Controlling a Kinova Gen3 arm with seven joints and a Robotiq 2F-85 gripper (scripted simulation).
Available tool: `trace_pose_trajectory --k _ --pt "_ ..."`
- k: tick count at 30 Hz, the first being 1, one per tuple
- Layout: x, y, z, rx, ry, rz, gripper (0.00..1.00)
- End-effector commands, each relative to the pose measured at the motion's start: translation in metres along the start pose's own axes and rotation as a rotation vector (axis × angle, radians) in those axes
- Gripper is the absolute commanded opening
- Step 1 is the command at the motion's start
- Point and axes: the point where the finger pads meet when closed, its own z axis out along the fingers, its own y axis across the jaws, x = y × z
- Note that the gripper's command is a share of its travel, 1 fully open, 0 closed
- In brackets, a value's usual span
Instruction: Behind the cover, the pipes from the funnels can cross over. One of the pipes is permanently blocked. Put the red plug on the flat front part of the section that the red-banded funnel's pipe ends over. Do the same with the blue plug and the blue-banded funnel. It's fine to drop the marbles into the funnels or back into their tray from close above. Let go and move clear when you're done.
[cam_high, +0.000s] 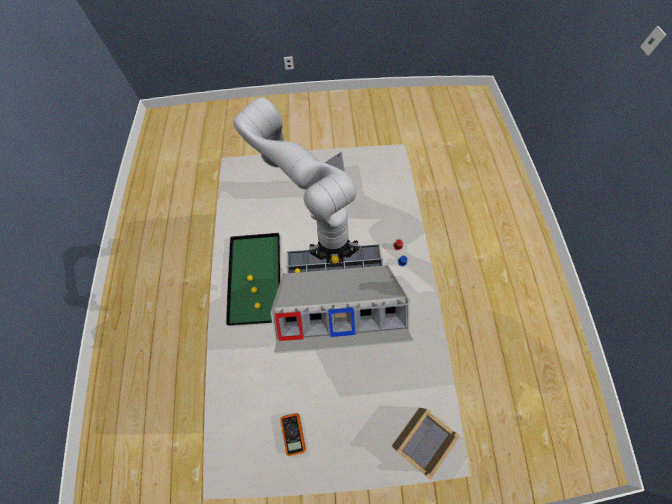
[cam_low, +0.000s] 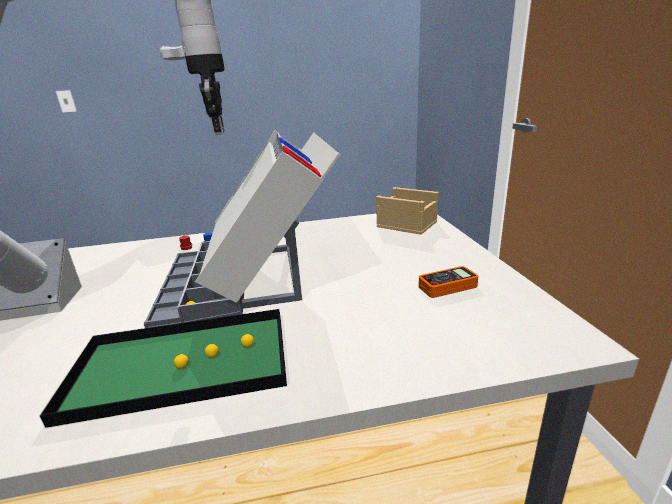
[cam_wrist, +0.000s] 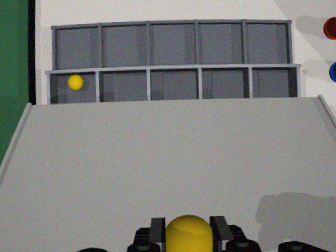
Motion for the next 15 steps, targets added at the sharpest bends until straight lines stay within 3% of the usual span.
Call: trace_pose_trajectory --k 1,4,5,8,15 --pt "0.0 0.006 0.004 0.013 0.017 -0.001 0.0" --pt "0.0 0.006 0.004 0.013 0.017 -0.001 0.0" --pt "-0.072 0.004 0.004 0.004 0.001 0.0 0.0" --pt "-0.084 0.005 0.003 0.004 0.001 0.0 0.0" --pt "-0.149 0.005 0.006 0.004 0.001 0.0 0.0"
